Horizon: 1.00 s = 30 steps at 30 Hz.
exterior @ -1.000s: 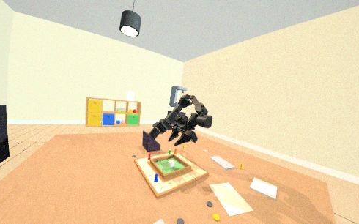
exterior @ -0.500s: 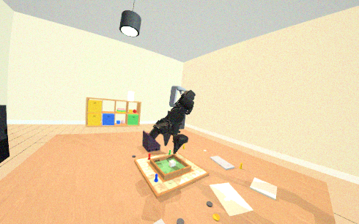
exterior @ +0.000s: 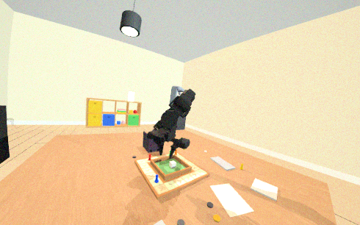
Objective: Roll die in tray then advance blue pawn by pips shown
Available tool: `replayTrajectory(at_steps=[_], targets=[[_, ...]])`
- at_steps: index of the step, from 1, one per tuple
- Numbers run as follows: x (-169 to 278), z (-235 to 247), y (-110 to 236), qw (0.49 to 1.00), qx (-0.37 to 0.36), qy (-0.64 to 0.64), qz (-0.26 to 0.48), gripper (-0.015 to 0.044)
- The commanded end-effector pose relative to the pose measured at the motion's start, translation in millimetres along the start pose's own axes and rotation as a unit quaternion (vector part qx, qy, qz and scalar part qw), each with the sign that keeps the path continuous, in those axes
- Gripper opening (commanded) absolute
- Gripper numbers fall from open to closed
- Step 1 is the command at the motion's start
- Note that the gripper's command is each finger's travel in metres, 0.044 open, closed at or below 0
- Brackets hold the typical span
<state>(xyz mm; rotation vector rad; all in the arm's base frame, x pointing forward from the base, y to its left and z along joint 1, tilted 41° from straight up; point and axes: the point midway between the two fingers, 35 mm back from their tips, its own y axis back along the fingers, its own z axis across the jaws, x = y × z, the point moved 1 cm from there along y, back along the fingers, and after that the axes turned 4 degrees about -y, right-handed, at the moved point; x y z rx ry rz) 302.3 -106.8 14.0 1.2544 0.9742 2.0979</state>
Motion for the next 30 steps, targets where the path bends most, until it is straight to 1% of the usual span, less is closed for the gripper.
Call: replayTrajectory(at_steps=[1, 2, 4, 15, 19, 30], targets=[[-54, 2, -16, 0.969, -0.019, 0.246, 0.003, 0.0200], [-61, 2, -19, 0.960, -0.021, 0.280, 0.003, 0.0200], [-67, 1, -22, 0.951, -0.023, 0.307, 0.002, 0.0200], [-65, 3, -22, 0.951, -0.023, 0.307, 0.003, 0.0200], [-64, 4, -35, 0.951, -0.024, 0.307, 0.003, 0.0200], [-64, 5, -47, 0.951, -0.024, 0.307, 0.003, 0.0200]])
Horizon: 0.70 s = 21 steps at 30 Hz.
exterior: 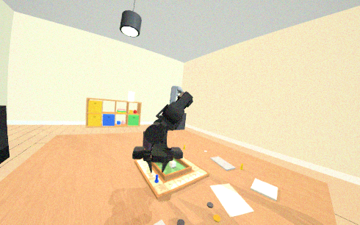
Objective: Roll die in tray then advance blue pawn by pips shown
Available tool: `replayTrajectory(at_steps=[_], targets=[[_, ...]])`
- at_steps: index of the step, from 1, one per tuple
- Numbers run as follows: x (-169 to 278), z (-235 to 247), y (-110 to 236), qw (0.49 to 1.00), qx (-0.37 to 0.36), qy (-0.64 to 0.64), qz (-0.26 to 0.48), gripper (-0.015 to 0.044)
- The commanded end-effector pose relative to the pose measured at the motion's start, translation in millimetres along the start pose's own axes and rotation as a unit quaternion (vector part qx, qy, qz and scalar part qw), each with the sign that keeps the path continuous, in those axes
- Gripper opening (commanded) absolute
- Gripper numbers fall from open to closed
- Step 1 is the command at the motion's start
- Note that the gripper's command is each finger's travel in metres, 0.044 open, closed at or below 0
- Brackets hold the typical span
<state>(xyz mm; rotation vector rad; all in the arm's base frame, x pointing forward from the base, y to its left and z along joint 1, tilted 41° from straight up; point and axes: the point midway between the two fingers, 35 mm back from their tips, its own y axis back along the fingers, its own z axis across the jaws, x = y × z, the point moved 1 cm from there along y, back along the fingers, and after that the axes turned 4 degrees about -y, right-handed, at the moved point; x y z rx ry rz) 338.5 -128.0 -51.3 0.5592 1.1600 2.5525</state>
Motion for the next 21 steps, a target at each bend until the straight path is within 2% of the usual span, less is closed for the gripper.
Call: replayTrajectory(at_steps=[1, 21], targets=[[2, 1, -8, 1.000, -0.002, -0.002, 0.004, 0.0200], [3, 1, -38, 1.000, -0.003, -0.002, 0.004, 0.0200]])
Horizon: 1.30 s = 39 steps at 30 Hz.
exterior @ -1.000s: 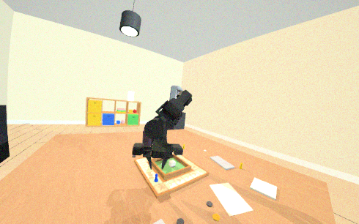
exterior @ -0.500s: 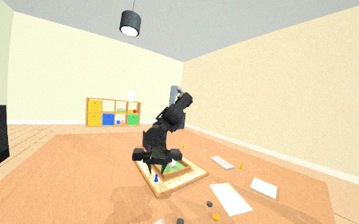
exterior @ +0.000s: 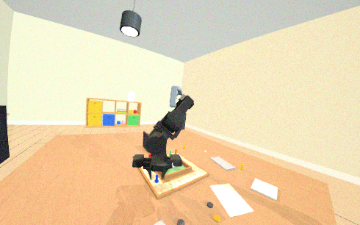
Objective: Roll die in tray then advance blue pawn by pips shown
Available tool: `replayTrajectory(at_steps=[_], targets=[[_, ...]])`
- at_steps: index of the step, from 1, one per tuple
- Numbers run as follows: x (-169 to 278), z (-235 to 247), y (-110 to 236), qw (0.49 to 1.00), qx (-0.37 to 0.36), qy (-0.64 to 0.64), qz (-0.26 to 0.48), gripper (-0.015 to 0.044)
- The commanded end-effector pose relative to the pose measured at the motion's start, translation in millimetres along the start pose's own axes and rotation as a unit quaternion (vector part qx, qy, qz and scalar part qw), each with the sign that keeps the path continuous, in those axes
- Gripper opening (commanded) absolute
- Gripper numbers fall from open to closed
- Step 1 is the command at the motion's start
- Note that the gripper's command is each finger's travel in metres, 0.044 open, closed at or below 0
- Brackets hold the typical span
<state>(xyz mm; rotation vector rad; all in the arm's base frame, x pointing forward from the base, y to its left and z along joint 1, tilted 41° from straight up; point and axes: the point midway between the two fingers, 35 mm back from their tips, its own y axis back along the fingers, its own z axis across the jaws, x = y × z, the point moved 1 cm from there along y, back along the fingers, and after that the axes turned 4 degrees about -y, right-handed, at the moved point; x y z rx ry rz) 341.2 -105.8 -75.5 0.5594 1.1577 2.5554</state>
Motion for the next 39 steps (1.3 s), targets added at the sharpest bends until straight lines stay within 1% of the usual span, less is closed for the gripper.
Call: replayTrajectory(at_steps=[1, 5, 15, 20, 28, 39], targets=[[2, 0, -5, 1.000, -0.002, -0.002, 0.003, 0.0174], [2, 0, -5, 1.000, -0.002, -0.002, 0.003, 0.0069], [2, 0, -5, 1.000, -0.002, -0.002, 0.003, 0.0002], [-1, -1, 5, 1.000, 0.000, -0.005, -0.001, 0.0000], [-8, -4, 53, 1.000, 0.006, -0.012, -0.009, 0.0000], [-2, -5, 115, 1.000, 0.002, -0.004, 0.001, 0.0000]])
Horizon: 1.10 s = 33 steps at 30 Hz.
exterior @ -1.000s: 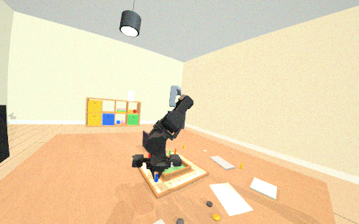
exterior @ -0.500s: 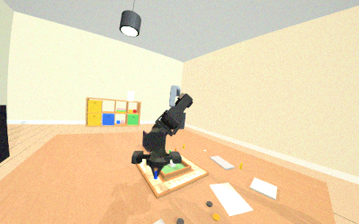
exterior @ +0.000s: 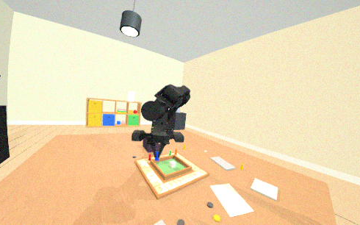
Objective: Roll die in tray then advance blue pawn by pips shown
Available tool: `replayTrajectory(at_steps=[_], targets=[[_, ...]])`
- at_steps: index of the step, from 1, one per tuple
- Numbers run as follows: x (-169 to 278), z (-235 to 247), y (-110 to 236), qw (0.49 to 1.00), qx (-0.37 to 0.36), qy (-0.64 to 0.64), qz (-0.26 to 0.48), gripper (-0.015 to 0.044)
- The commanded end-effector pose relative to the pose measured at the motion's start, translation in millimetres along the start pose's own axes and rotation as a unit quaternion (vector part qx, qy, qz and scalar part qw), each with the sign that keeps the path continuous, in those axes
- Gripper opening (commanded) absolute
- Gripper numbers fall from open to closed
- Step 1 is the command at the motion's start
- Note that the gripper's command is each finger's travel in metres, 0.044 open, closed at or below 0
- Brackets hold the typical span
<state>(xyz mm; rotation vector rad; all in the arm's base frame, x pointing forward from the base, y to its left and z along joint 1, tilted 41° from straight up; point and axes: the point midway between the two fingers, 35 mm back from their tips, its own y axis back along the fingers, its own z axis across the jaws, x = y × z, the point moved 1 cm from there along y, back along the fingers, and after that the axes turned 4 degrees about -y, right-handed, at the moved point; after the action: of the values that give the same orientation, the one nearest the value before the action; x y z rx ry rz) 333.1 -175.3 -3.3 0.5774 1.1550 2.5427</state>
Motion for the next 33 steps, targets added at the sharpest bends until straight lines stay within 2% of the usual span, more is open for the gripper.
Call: replayTrajectory(at_steps=[1, 5, 19, 33], targets=[[3, 0, 19, 1.000, 0.000, 0.005, 0.003, 0.0000], [2, 3, 19, 1.000, 0.000, 0.005, 0.004, 0.0000], [-15, 64, -54, 1.000, -0.004, 0.006, 0.004, 0.0000], [-14, 65, -90, 1.000, -0.005, 0.007, 0.004, 0.0000]])
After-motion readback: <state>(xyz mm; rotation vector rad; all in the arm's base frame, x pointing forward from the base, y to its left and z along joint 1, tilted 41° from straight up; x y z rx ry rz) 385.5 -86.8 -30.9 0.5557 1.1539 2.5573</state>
